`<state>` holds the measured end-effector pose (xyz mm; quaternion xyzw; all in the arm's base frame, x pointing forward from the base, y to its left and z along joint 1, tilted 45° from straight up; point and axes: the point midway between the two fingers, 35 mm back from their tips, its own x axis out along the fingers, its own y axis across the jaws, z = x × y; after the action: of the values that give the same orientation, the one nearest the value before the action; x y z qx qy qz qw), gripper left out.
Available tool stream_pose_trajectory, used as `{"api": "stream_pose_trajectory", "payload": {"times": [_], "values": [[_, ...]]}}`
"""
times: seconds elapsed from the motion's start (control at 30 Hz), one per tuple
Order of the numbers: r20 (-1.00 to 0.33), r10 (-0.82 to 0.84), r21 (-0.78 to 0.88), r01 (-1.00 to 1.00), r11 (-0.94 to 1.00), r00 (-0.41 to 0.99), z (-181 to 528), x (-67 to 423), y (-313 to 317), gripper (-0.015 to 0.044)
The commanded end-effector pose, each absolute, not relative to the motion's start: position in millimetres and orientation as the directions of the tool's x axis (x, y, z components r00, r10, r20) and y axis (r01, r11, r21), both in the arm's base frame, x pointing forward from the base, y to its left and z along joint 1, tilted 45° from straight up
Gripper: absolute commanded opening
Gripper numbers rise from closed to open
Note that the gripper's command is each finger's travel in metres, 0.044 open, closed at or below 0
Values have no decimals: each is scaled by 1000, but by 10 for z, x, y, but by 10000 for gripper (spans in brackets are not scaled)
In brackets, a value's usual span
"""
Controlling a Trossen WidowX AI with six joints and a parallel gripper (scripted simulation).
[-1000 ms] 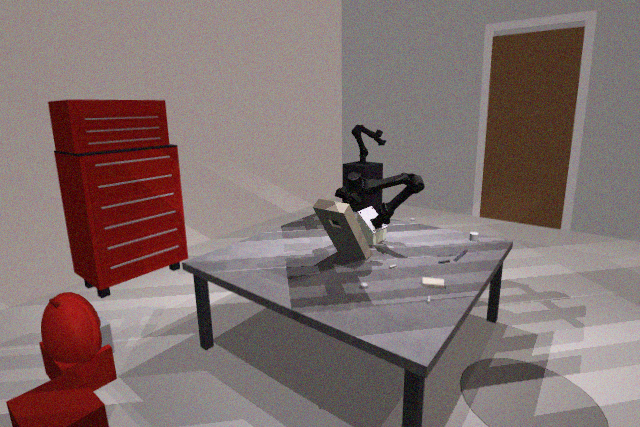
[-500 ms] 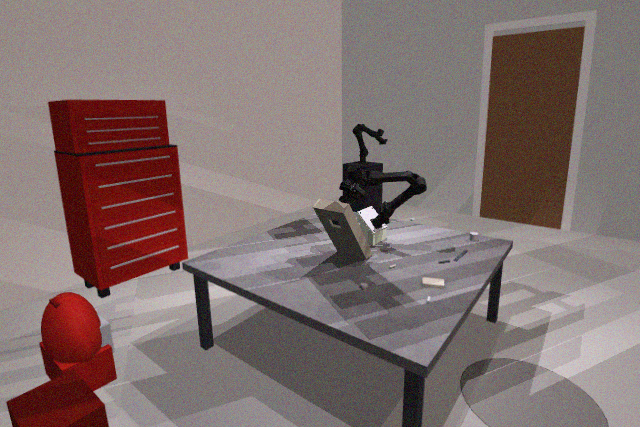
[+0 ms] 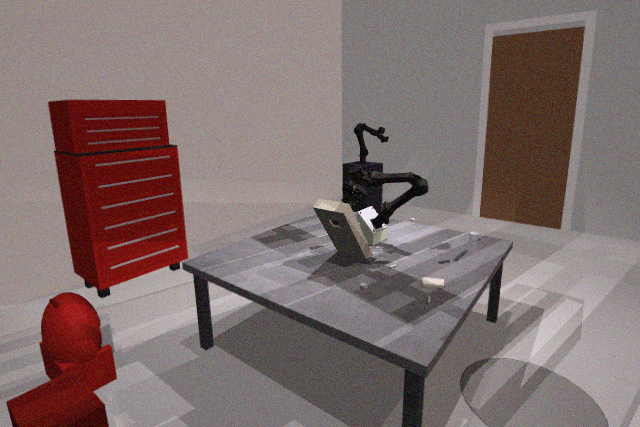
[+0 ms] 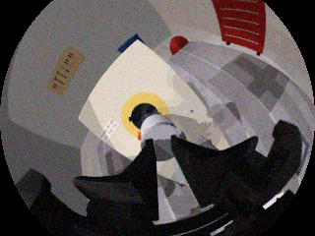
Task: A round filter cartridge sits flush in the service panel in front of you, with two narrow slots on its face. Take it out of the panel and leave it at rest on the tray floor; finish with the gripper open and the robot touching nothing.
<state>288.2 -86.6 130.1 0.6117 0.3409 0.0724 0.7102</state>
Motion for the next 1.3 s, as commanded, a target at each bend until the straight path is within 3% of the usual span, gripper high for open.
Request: {"api": "stream_pose_trajectory", "payload": {"times": [0.0, 0.47, 0.6, 1.0, 1.27], "values": [[-391, 517, 920, 305, 247, 762, 1242, 2817, -808, 0], [-391, 517, 920, 305, 246, 761, 951, 2566, -553, 0], [-394, 520, 919, 311, 242, 758, 982, 2604, -593, 97], [-391, 517, 920, 305, 246, 761, 959, 2573, -561, 97], [-391, 517, 920, 305, 247, 762, 1432, 2980, -963, 97]]}}
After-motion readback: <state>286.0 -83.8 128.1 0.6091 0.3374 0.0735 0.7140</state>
